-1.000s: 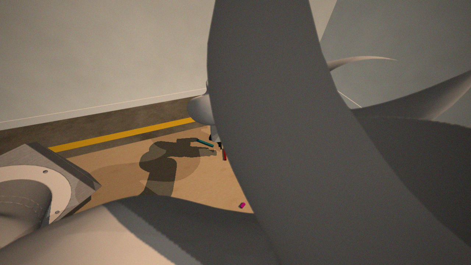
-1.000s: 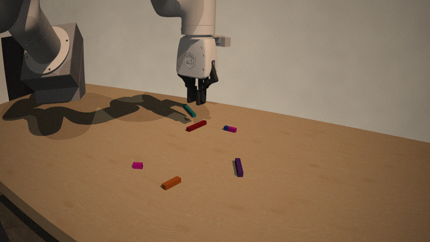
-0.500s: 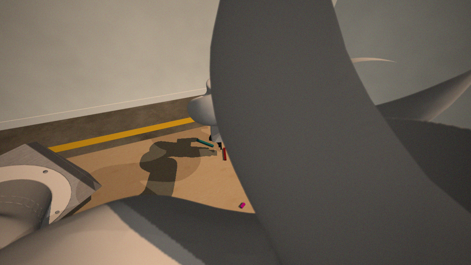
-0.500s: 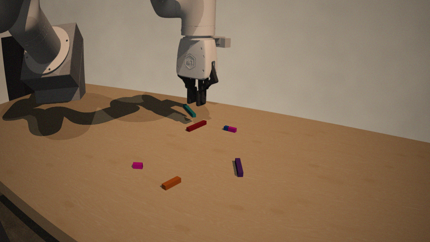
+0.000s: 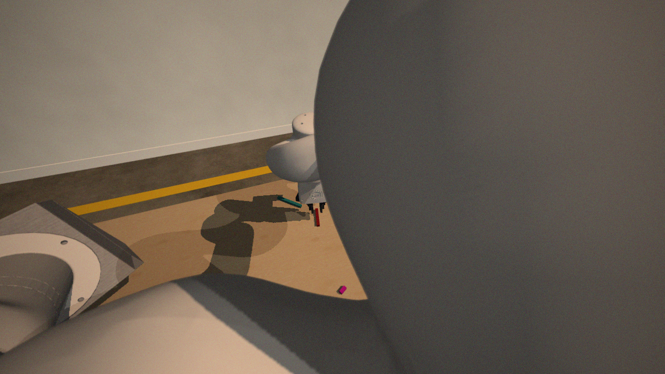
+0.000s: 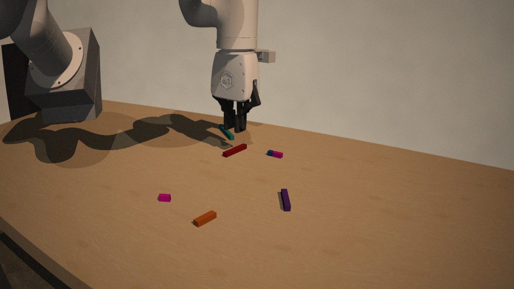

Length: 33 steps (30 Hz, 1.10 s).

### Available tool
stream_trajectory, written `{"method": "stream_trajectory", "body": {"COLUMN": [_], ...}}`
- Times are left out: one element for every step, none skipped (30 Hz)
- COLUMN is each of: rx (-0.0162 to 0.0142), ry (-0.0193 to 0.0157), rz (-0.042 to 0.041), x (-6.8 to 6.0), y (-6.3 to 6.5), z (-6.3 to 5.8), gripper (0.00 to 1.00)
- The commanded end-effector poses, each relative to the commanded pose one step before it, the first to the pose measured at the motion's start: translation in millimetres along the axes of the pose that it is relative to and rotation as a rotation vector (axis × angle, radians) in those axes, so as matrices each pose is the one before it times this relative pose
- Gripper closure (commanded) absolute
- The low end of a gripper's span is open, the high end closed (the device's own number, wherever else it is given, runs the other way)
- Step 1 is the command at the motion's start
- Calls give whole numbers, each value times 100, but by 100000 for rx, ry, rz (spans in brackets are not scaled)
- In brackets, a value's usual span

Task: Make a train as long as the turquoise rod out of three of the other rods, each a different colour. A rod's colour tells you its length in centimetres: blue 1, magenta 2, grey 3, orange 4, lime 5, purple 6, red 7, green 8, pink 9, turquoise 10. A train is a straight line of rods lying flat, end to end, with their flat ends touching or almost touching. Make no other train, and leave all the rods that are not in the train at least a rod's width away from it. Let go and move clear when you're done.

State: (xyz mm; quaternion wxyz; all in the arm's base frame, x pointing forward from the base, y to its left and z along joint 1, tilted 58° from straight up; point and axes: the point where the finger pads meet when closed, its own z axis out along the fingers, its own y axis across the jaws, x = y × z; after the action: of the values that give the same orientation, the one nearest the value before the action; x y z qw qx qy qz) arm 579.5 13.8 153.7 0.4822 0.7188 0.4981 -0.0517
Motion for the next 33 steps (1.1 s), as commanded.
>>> {"method": "stream_trajectory", "body": {"rx": [-83,0,0,0,0,0,0,0,0,0,0,0,0,0,0,0,0,0,0,0,0,0,0,0,0,0,0,0,0,0,0,0,0], "ry": [84,0,0,0,0,0,0,0,0,0,0,0,0,0,0,0,0,0,0,0,0,0,0,0,0,0,0,0,0,0,0,0,0], "rz": [36,0,0,0,0,0,0,0,0,0,0,0,0,0,0,0,0,0,0,0,0,0,0,0,0,0,0,0,0,0,0,0,0], "x": [34,0,0,-1,-1,0,-1,-1,0,-1,-1,0,-1,-1,0,0,-1,0,0,0,0,0,0,0,0,0,0,0,0,0,0,0,0], "y": [54,0,0,3,3,4,3,3,3,3,3,3,3,3,3,3,2,3,0,0,2,2,2,2,2,2,1,1,1,1,1,0,0], "z": [460,0,0,158,160,161,161,160,159,157,155,152,147,143,138,132,126,119,0,0,112,104,96,88,80,72,63,55,47,39,32,25,18], "gripper": [76,76,76,76,76,76,76,76,76,76,76,76,76,76,76,76,76,76,76,76,76,76,76,76,76,76,76,76,76,76,76,76,76]}}
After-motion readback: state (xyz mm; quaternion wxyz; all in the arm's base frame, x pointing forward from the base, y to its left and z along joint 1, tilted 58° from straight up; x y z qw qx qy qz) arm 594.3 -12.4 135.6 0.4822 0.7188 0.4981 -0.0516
